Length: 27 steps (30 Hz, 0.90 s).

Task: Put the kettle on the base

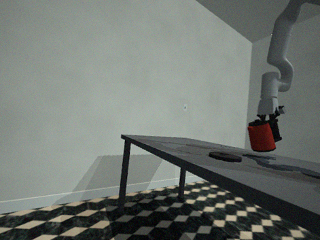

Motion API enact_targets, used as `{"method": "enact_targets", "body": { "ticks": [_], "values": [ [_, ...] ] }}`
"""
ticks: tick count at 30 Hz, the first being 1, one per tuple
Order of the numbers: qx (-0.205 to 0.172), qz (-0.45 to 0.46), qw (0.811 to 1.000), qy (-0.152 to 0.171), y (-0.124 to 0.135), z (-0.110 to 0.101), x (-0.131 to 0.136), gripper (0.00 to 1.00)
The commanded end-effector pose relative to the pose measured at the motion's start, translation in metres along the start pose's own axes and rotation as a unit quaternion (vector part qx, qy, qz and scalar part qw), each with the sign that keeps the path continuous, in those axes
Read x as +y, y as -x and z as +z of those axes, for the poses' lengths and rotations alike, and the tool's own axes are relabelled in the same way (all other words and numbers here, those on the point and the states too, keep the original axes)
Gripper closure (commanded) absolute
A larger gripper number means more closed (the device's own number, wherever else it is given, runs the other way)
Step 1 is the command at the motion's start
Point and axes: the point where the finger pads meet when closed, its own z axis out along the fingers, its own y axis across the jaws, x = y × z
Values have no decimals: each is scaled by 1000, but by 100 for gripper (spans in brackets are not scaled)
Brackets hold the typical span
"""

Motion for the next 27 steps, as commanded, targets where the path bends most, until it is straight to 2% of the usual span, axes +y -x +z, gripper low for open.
{"method": "enact_targets", "body": {
  "ticks": [1, 16, 27],
  "values": [
    [0, 0, 1000, -1, 2, -1, 0, 100],
    [0, 0, 1000, -1, 23, -1, 4, 100],
    [0, 0, 1000, -1, 51, -1, 10, 100]
  ]
}}
